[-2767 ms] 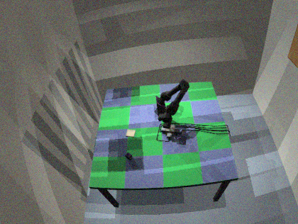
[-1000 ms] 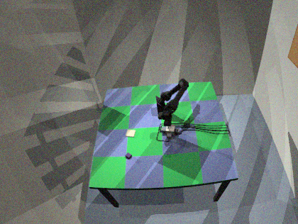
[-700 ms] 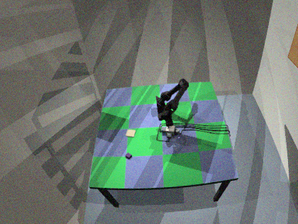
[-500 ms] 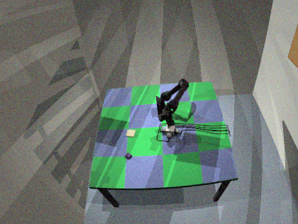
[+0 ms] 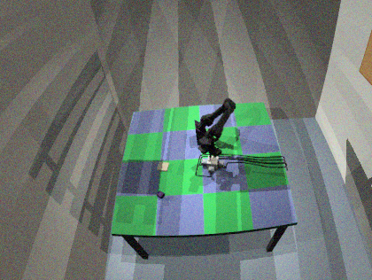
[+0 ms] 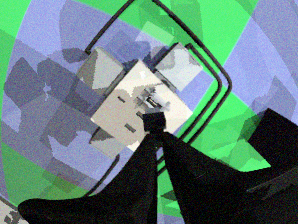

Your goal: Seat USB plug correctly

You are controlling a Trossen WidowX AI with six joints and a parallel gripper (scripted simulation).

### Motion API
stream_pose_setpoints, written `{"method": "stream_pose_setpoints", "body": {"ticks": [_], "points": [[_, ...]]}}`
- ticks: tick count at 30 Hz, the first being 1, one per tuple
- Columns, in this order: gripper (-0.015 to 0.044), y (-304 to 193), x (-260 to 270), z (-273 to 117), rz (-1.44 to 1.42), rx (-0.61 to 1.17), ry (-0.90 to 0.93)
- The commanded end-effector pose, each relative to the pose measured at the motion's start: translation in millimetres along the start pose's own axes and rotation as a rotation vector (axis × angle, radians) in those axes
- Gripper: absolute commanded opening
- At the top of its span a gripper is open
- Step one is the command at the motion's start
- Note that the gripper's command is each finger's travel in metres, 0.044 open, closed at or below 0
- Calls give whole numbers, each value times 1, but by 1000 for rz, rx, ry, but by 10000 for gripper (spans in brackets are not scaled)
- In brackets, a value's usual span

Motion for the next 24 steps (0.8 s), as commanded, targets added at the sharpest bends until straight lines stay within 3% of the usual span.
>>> {"method": "stream_pose_setpoints", "body": {"ticks": [1, 24], "points": [[0, 0, 0, 1, -92, 1, -1], [0, 0, 0, 1, -694, 1, -1]]}}
Point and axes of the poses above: the point midway between the two fingers, 35 mm back from their tips, its own z axis out along the fingers, its own x axis across the jaws, y = z × x, the point moved 8 cm from there along -z, back along the fingers, and after that the axes turned 13 degrees about -z, right-handed, at the moved point
